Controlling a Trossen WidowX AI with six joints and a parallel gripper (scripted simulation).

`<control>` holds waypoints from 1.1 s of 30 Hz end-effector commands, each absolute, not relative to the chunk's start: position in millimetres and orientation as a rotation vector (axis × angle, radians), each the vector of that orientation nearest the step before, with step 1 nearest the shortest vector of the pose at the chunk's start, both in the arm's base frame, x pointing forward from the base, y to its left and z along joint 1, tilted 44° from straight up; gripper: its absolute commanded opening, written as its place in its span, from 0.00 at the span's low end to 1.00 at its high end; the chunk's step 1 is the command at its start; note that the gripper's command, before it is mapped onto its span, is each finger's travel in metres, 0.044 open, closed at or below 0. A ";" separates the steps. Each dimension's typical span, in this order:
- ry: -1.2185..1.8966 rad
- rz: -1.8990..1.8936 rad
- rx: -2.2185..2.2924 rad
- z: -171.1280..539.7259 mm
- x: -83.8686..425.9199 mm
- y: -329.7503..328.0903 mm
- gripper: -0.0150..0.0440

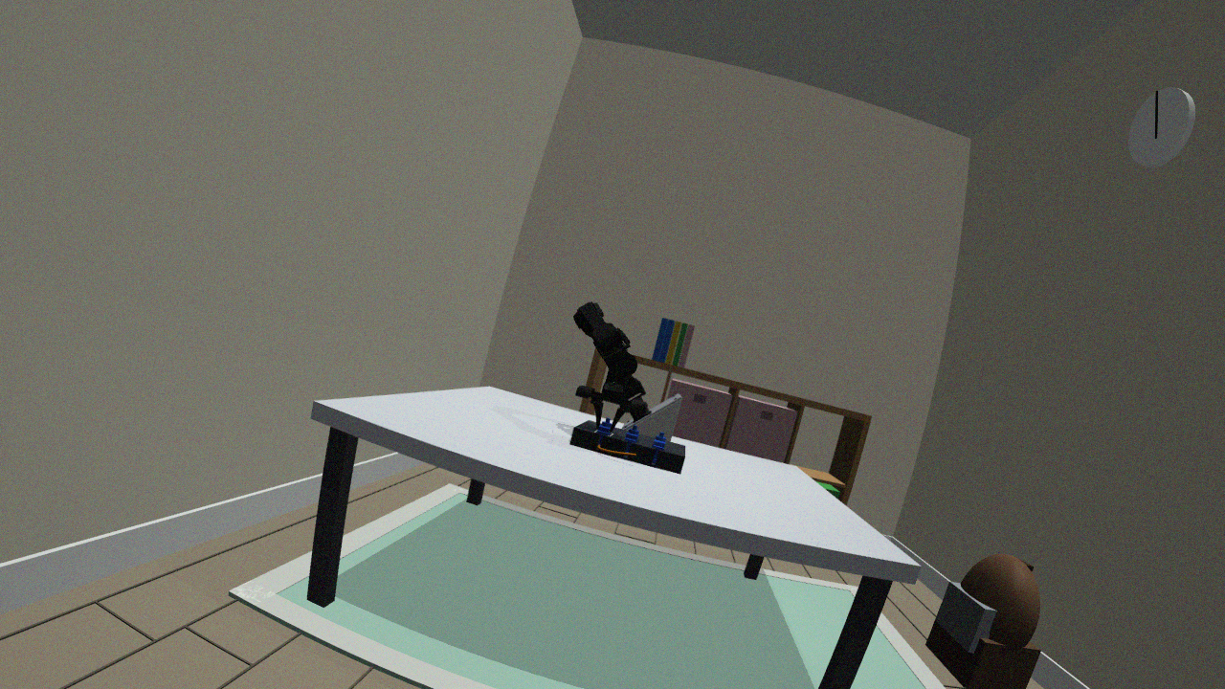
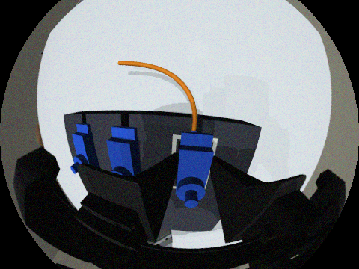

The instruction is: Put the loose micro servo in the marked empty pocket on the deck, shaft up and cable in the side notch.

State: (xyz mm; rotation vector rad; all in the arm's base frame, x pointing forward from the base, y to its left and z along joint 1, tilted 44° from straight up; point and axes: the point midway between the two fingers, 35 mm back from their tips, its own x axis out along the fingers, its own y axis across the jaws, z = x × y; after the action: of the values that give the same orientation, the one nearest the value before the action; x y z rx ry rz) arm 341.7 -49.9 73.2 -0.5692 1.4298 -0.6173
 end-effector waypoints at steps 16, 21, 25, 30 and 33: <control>1.438 -0.600 -0.575 112.0 294.1 0.3 0.84; 1.442 -0.610 -0.575 134.8 230.4 19.8 1.00; 1.442 -0.611 -0.576 135.7 227.8 20.2 1.00; 1.436 -0.598 -0.578 139.1 228.9 24.0 1.00; 1.416 -0.553 -0.586 151.1 231.7 36.9 1.00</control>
State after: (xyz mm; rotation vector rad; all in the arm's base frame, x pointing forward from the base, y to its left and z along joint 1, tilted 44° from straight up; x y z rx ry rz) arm 229.9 24.5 138.5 -0.5915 1.4434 -0.5924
